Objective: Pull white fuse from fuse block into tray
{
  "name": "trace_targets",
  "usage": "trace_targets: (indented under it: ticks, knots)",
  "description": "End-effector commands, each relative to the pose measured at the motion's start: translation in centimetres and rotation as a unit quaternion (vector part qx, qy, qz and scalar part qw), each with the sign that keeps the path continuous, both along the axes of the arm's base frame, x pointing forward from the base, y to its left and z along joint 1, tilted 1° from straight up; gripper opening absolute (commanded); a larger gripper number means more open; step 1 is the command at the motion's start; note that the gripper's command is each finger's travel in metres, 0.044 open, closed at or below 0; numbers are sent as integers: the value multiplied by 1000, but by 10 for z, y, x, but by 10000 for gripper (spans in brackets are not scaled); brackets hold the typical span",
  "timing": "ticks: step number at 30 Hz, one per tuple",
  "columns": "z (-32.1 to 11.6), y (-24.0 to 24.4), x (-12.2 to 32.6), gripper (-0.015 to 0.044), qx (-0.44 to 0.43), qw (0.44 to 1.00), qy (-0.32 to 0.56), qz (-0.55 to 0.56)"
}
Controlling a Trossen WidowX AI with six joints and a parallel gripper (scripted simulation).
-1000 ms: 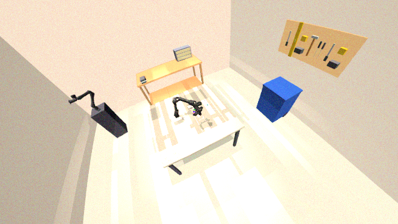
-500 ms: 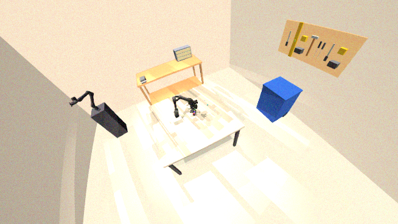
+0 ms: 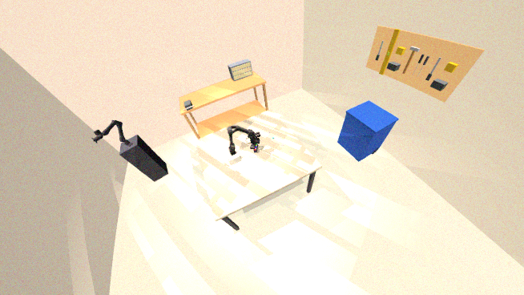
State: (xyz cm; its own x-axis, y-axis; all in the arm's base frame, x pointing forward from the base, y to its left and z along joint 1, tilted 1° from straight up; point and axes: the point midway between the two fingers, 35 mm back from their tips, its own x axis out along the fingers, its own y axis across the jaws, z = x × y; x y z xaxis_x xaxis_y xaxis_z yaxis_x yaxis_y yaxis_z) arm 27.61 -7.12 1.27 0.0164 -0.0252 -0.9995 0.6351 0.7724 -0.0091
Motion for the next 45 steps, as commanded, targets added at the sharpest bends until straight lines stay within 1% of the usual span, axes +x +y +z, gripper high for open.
trace_targets:
  ticks: [1, 20, 34, 45]
  knots:
    - [-4, 0, 0, 63, 2, 1000, 0, 3]
    - [-23, -1, 2, 63, 2, 1000, 0, 3]
    - [-24, -1, 2, 63, 2, 1000, 0, 3]
    - [-33, -1, 2, 63, 2, 1000, 0, 3]
